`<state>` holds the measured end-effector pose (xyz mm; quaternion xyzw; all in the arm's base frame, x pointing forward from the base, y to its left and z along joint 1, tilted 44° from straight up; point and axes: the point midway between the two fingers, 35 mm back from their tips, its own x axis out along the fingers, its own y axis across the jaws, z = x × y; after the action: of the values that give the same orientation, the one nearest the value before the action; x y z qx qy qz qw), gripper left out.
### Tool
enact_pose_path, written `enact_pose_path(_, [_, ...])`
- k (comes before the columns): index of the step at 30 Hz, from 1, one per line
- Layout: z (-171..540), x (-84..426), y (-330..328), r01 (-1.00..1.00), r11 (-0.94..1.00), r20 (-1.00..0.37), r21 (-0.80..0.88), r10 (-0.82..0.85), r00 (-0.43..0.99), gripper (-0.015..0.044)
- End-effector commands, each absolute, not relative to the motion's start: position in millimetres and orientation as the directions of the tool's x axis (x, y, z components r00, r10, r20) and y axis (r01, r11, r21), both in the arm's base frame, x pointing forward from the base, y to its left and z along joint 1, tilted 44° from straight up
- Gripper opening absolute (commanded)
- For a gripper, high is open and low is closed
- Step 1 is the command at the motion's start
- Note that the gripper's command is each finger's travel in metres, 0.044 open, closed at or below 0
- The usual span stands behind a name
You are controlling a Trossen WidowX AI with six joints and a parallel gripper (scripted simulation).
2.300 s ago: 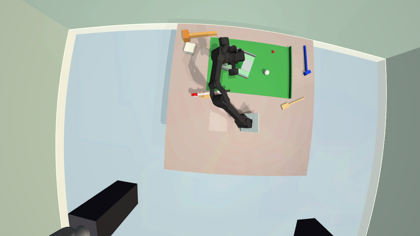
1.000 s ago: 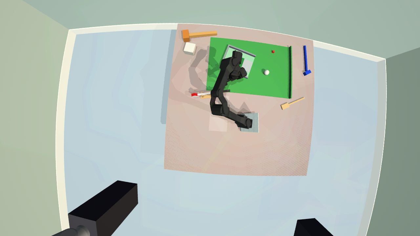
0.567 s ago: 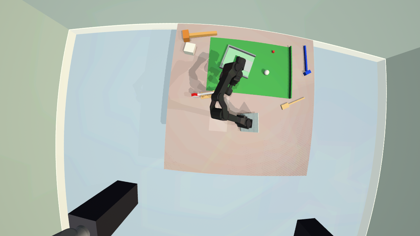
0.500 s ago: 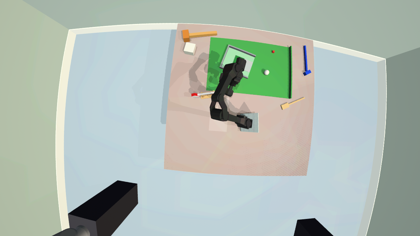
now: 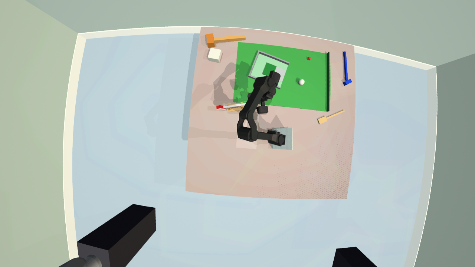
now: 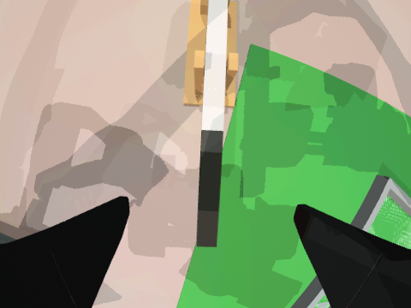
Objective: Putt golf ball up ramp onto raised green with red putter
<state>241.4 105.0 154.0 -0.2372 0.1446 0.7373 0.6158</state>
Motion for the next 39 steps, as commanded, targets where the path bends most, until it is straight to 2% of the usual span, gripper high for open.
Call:
enact_pose_path(1, [153,240,107,-0.974,-0.207,-0.522,-0.095,0.843,-0.128,0.044])
enact_pose_path(37, [105,234,154,-0.974,-0.207,-0.52,-0.096,0.845,-0.128,0.044])
enact_pose_path(39, [107,235,151,-0.973,-0.209,-0.523,-0.099,0.843,-0.128,0.0387])
